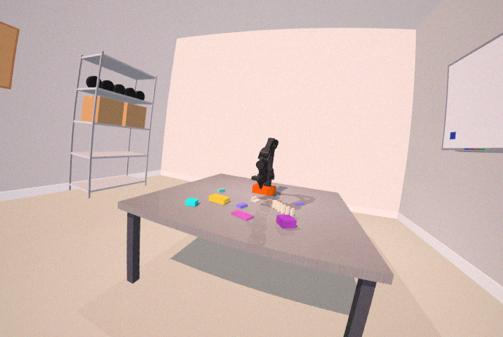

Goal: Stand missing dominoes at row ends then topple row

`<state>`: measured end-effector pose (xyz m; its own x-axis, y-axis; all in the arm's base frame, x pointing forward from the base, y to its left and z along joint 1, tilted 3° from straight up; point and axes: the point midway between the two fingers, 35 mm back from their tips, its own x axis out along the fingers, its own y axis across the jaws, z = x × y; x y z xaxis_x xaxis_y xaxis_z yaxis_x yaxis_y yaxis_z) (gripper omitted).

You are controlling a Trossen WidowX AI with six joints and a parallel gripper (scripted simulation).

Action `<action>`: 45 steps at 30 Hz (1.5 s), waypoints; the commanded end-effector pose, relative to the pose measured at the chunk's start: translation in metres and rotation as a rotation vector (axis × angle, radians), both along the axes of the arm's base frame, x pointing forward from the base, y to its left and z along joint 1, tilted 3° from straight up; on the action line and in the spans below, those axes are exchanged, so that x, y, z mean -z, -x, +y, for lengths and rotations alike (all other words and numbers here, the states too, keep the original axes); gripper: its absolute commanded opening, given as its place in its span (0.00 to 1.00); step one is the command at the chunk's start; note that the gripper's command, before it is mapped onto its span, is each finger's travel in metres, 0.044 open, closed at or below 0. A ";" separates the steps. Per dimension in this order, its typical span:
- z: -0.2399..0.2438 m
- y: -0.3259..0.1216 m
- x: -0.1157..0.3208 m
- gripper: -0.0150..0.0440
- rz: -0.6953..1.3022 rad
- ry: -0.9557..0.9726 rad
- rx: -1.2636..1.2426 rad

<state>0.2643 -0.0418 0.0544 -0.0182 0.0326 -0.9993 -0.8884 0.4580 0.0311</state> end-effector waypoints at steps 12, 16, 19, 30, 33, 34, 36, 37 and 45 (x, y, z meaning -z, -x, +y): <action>0.000 0.001 0.000 0.25 0.003 0.003 0.005; 0.001 -0.002 0.011 0.25 0.002 0.003 0.005; 0.006 -0.009 0.057 0.25 0.002 0.002 0.005; 0.008 -0.013 0.080 0.25 0.002 0.002 0.005; 0.005 -0.017 0.080 0.25 0.001 0.002 0.005; 0.005 -0.019 0.080 0.25 0.001 0.002 0.005; 0.003 -0.022 0.080 0.25 0.001 0.002 0.005; 0.002 -0.023 0.080 0.25 0.001 0.002 0.005; -0.004 -0.035 0.080 0.25 0.000 0.003 0.005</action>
